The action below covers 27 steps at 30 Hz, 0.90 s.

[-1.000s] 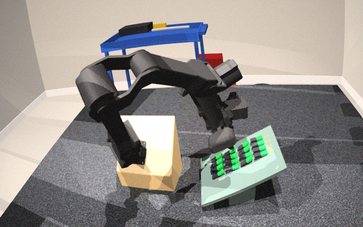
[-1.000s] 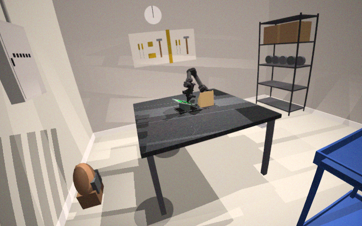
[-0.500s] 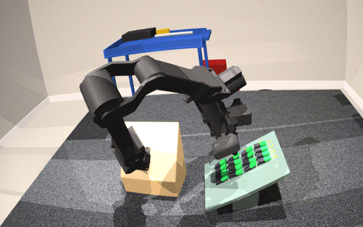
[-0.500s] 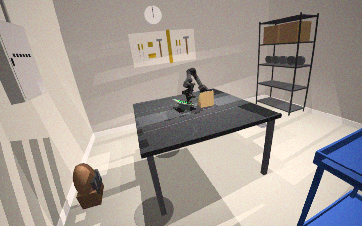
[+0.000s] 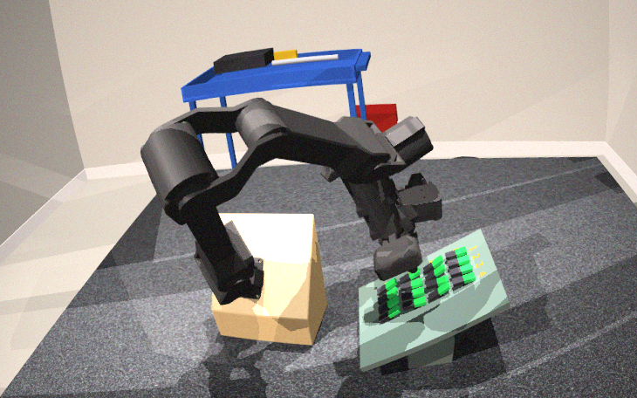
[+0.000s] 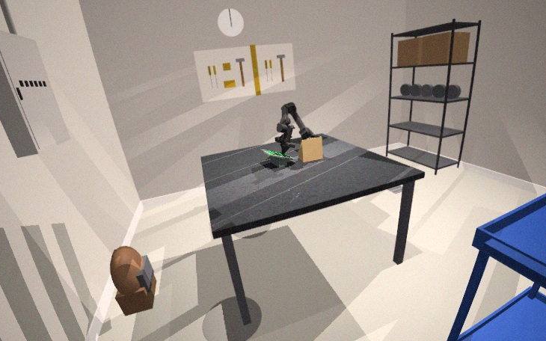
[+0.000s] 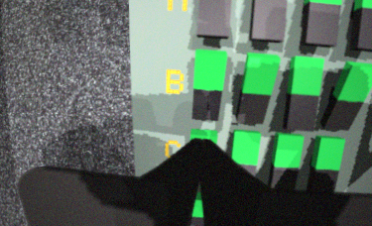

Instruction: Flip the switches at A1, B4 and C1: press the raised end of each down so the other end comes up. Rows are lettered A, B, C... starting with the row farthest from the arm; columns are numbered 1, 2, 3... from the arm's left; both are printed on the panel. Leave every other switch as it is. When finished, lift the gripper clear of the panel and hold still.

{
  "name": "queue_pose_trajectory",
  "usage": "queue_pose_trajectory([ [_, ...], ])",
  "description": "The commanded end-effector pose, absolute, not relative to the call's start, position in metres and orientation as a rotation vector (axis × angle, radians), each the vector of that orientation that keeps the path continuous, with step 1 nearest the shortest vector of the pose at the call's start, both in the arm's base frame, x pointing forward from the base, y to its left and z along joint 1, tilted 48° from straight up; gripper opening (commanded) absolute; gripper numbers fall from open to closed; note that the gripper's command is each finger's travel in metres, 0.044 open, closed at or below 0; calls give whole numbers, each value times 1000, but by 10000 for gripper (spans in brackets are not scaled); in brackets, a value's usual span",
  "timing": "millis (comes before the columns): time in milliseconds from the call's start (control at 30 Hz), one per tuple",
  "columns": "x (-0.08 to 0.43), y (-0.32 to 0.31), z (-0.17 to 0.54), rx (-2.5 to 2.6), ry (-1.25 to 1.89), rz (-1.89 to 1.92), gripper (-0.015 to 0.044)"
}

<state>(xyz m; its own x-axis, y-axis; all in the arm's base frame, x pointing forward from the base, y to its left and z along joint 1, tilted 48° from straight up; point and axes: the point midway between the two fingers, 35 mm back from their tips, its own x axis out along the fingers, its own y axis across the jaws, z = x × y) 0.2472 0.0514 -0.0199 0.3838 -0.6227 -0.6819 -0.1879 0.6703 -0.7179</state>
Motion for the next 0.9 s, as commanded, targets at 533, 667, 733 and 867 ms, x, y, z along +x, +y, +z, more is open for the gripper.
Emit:
queue_pose_trajectory([
  [533,248,49,-22,-839,1173,-323,0],
  [667,236,71,-1,-833,1165,-313,0],
  [733,225,85,16,-838,1156,-309,0],
  [867,220,89,22,-840,1152,-309,0],
])
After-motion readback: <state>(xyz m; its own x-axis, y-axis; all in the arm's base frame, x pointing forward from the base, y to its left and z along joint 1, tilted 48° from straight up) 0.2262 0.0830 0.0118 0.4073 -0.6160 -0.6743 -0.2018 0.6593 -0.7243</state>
